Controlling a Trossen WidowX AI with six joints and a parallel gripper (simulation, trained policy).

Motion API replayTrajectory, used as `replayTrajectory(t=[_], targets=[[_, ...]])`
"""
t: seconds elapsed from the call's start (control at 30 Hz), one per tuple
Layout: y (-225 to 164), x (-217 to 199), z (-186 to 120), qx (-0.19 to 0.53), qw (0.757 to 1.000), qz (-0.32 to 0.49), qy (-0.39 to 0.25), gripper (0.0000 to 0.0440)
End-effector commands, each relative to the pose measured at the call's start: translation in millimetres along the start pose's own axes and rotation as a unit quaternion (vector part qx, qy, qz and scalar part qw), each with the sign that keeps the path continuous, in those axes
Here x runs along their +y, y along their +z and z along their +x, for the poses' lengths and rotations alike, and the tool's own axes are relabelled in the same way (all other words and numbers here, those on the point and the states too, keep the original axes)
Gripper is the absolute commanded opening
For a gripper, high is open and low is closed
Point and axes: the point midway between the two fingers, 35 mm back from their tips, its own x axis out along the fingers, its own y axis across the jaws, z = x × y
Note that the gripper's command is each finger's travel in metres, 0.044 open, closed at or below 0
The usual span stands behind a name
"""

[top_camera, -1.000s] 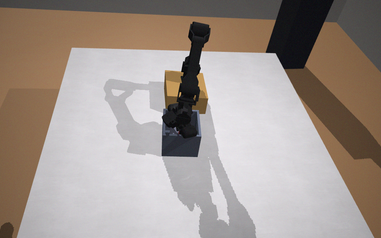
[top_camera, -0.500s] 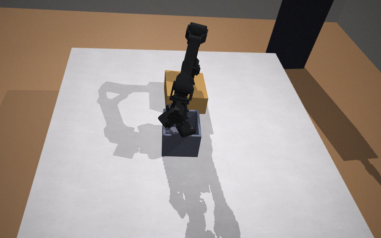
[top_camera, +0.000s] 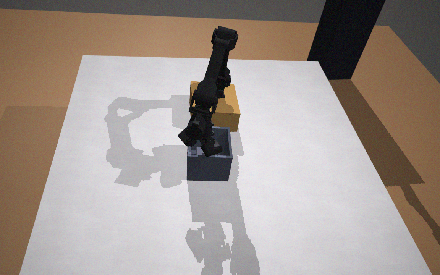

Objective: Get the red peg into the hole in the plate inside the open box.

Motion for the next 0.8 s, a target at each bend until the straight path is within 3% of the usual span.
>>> replayTrajectory(t=[0.0,0.53,0.77], targets=[[4.5,5.0,-7.4,0.004,1.000,-0.001,0.012,0.0212],[21.7,22.1,-38.2,-0.008,0.999,-0.003,0.053,0.0249],[31.9,31.3,-56.7,-0.022,0.997,-0.006,0.080,0.0231]])
